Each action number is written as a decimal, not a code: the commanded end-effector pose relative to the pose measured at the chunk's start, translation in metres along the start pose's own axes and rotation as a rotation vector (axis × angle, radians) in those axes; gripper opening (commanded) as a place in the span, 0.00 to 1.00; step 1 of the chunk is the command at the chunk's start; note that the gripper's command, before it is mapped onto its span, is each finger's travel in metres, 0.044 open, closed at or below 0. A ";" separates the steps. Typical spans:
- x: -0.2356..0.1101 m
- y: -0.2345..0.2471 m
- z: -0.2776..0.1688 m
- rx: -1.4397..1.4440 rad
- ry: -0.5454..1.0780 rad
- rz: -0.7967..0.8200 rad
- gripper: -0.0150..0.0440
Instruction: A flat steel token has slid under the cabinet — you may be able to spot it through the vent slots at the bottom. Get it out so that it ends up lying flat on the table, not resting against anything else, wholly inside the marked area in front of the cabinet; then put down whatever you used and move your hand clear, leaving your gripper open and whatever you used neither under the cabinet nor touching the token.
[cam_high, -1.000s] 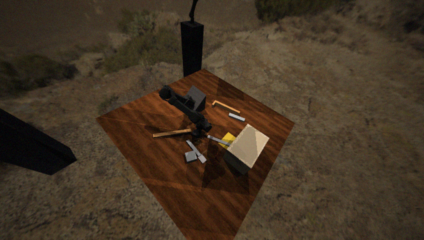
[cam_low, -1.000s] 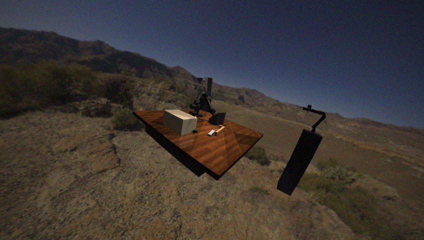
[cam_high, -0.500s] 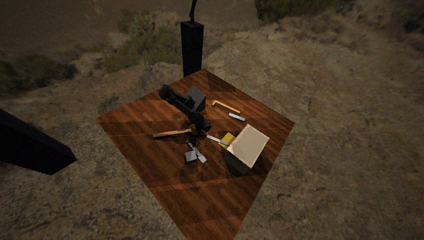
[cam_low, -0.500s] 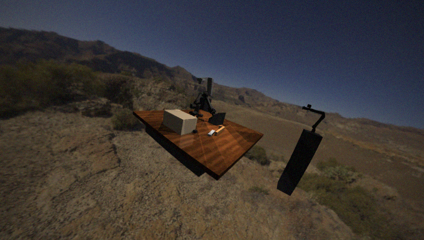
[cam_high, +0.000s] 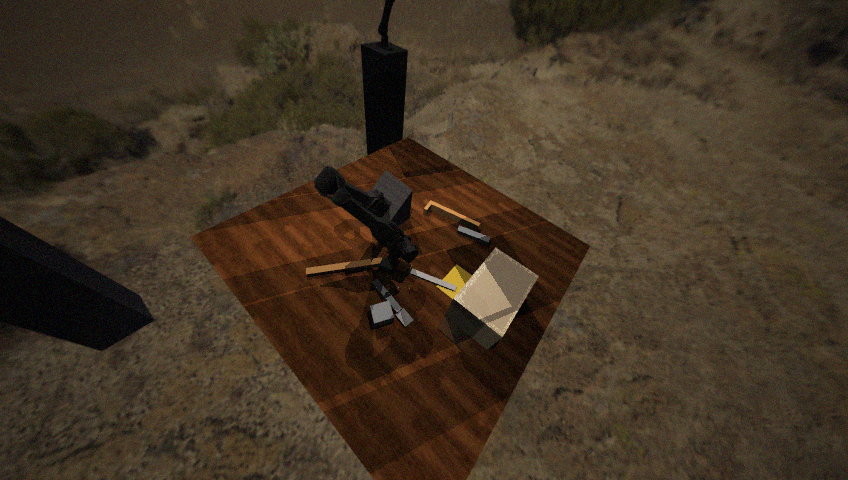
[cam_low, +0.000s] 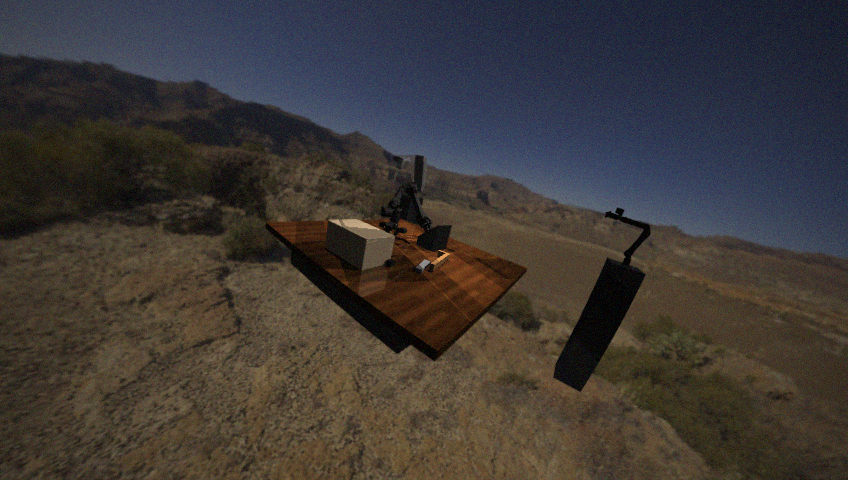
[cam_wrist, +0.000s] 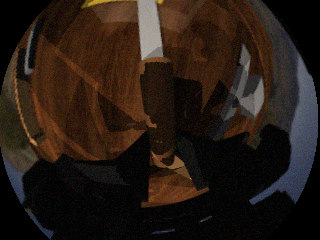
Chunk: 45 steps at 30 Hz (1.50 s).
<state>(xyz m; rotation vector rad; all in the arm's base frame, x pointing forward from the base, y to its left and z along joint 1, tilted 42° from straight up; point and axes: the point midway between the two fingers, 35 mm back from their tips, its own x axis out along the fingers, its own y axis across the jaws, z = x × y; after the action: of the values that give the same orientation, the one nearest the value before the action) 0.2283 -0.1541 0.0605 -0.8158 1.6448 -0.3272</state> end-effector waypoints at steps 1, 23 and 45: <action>-0.001 0.001 -0.006 -0.003 -0.001 0.000 0.25; -0.001 0.001 -0.011 0.111 0.000 0.000 0.25; -0.001 0.001 -0.012 0.287 0.000 0.000 0.25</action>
<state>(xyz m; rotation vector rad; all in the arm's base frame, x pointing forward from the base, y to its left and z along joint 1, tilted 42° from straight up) 0.2173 -0.1553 0.0633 -0.6237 1.5674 -0.5229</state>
